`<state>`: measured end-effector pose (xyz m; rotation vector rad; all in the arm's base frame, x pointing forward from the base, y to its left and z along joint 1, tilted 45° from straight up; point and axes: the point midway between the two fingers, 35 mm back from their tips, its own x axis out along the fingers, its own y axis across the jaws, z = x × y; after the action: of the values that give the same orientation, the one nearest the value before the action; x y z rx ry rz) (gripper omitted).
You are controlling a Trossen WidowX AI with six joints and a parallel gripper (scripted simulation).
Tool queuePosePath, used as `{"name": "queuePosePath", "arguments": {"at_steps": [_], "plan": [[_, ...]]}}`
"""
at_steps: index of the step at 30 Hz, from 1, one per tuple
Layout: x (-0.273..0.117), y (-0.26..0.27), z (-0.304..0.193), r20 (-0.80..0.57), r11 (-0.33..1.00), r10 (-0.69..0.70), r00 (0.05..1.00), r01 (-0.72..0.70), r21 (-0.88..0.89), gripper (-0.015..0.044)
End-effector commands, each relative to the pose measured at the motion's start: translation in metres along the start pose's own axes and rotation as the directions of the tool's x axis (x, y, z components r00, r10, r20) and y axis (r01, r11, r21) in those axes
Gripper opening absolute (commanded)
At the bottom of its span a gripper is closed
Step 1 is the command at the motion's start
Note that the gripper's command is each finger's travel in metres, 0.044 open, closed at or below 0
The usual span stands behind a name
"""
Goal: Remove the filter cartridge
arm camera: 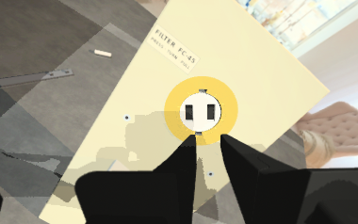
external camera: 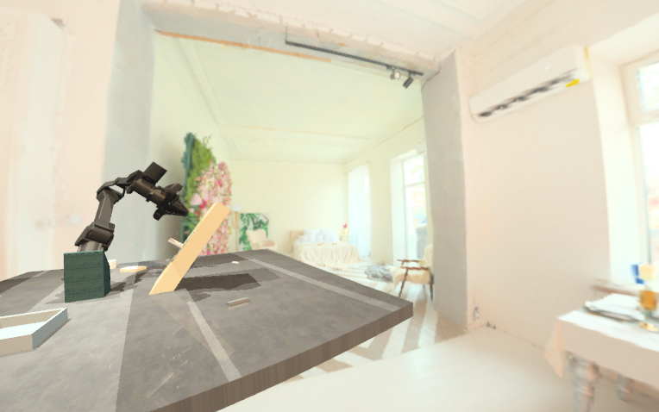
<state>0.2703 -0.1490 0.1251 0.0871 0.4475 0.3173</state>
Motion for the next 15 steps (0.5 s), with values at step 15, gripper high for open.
{"name": "queuePosePath", "arguments": {"at_steps": [15], "plan": [[0.027, -0.002, -0.002, -0.004, 1.000, 0.005, 1.000, -0.005, 0.007, 0.0088]]}}
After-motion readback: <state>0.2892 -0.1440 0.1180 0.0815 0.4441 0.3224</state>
